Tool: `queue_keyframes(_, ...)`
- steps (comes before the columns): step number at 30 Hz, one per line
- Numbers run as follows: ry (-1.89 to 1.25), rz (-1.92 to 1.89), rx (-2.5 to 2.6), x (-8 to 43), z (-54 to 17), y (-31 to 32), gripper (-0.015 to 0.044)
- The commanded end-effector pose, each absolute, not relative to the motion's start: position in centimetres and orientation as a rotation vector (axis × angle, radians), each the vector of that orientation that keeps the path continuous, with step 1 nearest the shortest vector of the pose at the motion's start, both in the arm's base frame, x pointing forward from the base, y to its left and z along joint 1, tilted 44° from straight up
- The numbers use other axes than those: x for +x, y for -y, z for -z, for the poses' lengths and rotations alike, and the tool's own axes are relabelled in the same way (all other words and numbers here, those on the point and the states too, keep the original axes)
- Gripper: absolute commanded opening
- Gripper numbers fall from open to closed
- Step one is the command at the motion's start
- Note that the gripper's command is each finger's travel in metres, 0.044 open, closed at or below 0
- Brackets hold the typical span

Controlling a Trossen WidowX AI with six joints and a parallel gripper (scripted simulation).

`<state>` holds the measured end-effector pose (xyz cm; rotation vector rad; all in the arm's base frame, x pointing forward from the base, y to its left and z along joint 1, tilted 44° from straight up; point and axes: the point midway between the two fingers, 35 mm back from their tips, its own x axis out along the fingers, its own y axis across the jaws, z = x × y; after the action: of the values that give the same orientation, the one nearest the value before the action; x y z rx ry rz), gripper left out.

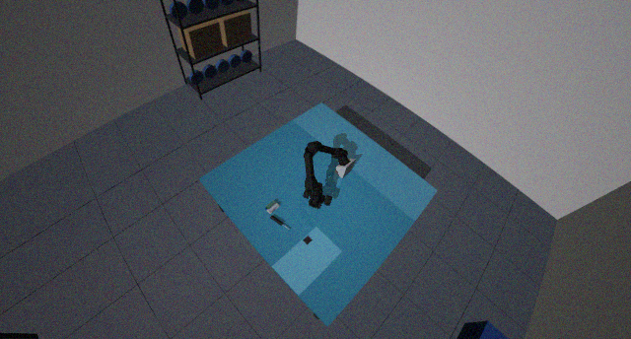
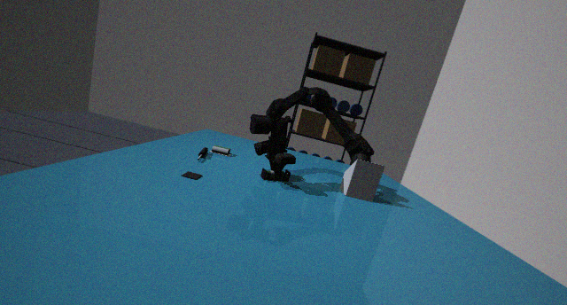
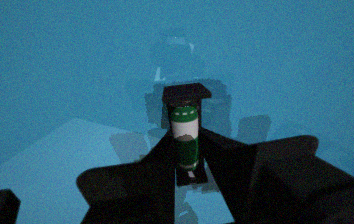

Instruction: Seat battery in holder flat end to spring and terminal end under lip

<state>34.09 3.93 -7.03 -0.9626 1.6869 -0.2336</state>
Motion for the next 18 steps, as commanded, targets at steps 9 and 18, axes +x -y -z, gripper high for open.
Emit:
queue_keyframes(9, -1.643, 0.204, -0.966, 34.05, 7.02, -3.68, 0.0084)
queue_keyframes(18, -1.622, 0.188, -0.969, 33.89, 6.97, -3.52, 0.0084)
